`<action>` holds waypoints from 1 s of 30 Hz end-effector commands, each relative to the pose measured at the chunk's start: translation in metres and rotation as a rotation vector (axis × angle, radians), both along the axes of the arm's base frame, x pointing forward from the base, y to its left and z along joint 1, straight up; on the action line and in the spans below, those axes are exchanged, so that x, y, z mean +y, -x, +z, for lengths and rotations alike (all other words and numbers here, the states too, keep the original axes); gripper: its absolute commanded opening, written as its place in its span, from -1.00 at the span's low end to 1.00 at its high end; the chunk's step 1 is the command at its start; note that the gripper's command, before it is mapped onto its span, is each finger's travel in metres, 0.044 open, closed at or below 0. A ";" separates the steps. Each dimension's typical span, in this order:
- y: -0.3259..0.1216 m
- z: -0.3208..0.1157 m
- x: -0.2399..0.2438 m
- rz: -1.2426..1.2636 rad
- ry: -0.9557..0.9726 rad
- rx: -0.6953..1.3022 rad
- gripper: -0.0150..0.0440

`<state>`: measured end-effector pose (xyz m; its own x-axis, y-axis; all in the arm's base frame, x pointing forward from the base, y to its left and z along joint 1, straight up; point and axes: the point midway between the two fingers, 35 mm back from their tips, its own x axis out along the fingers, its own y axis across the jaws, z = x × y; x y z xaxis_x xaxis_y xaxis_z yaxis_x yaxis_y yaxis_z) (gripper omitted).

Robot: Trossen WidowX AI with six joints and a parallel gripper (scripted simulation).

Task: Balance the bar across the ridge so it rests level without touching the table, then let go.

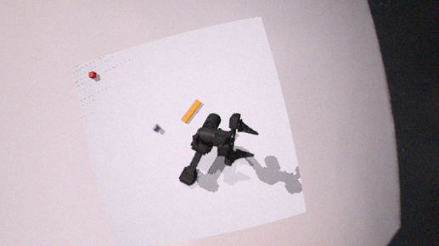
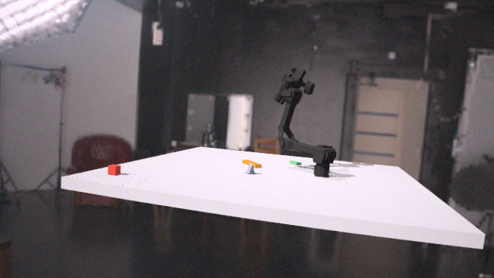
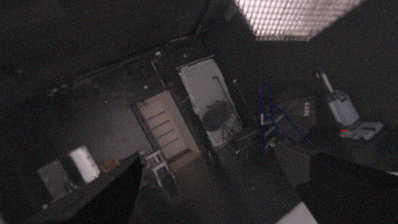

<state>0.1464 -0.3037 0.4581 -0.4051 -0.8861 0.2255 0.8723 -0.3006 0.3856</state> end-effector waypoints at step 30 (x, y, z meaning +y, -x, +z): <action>0.154 0.108 0.074 -0.360 0.360 0.073 0.58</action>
<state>0.0095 -0.2447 0.5544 -0.6132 -0.6126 0.4987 0.7872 -0.4219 0.4497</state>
